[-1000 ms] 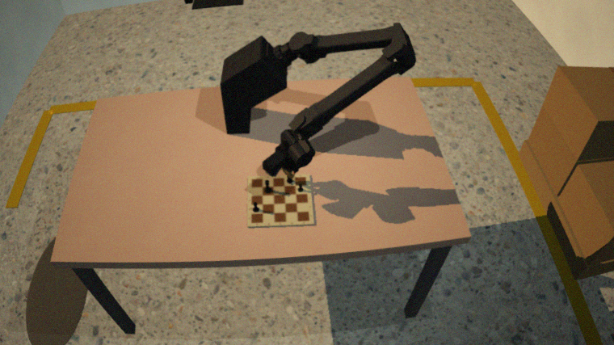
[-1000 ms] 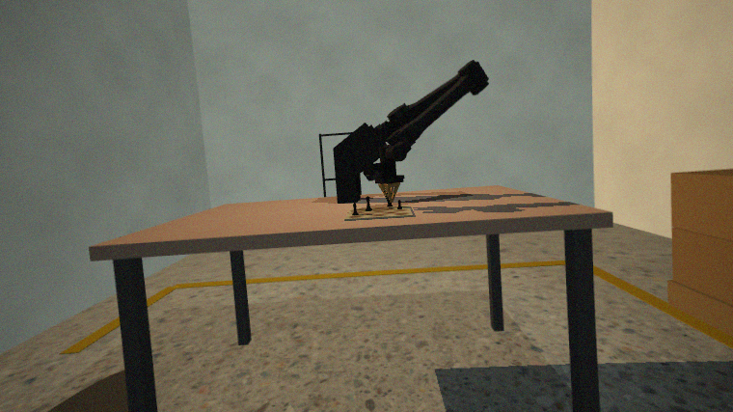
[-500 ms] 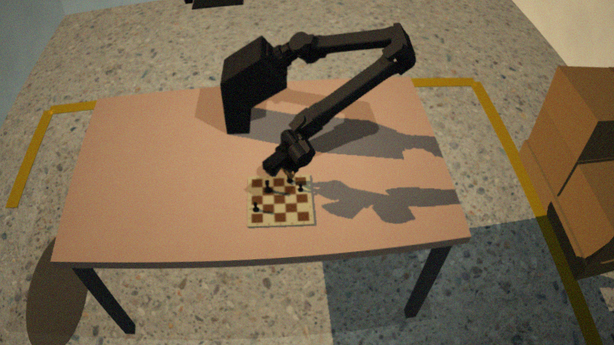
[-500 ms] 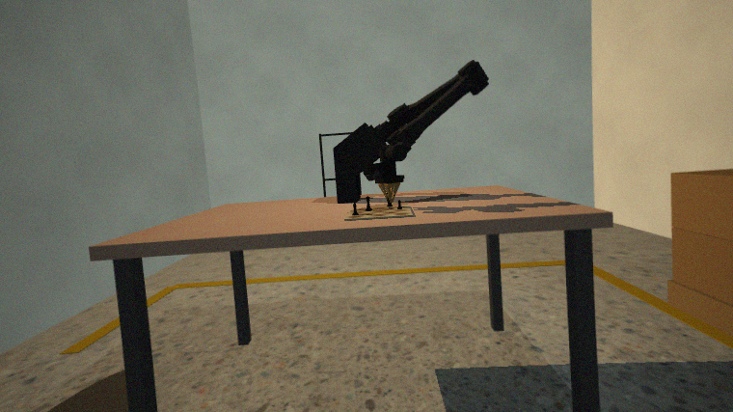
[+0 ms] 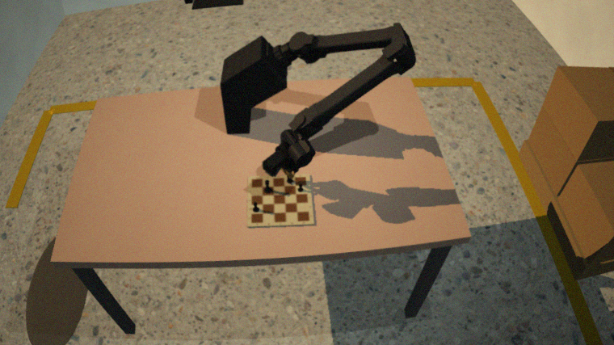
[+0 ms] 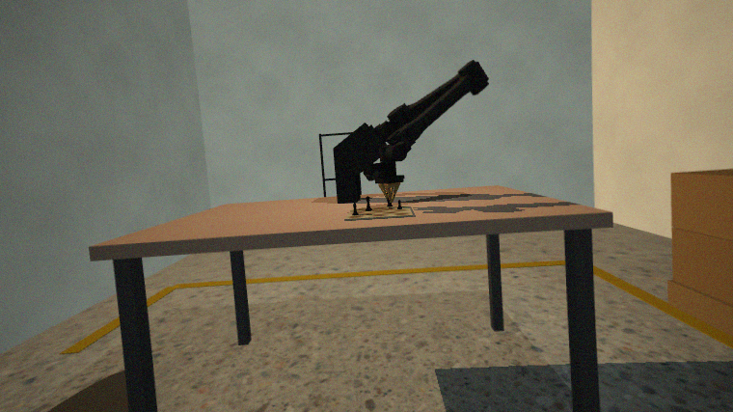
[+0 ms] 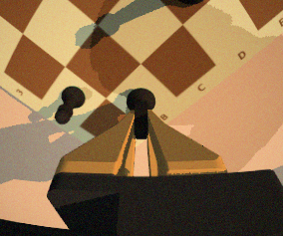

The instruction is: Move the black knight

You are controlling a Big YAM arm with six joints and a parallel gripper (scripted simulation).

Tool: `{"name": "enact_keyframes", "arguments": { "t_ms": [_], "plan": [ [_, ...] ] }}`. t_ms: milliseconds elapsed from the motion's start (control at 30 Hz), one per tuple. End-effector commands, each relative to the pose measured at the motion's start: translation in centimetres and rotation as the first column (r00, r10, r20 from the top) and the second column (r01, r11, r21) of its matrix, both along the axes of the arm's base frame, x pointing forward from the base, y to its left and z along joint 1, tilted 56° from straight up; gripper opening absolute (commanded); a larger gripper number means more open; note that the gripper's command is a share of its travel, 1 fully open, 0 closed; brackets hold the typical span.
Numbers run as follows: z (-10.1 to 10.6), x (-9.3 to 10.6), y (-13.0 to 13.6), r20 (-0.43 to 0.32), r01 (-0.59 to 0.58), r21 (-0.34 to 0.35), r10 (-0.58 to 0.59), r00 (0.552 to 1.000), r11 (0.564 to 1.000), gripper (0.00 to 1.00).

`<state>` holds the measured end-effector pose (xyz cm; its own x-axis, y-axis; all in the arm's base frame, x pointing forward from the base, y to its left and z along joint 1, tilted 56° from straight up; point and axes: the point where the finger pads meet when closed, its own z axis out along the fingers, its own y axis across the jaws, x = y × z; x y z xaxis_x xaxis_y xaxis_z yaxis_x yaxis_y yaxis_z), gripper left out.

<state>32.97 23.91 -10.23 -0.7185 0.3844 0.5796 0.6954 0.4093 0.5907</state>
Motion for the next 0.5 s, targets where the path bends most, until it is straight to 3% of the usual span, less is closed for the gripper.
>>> {"name": "enact_keyframes", "arguments": {
  "t_ms": [0,467],
  "plan": [
    [-0.01,0.27,0.44,0.017,-0.005,0.0,0.005,1.0,1.0,0.0],
    [-0.05,0.13,0.43,0.033,-0.018,0.0,0.018,0.999,1.0,0.0]
  ]
}}
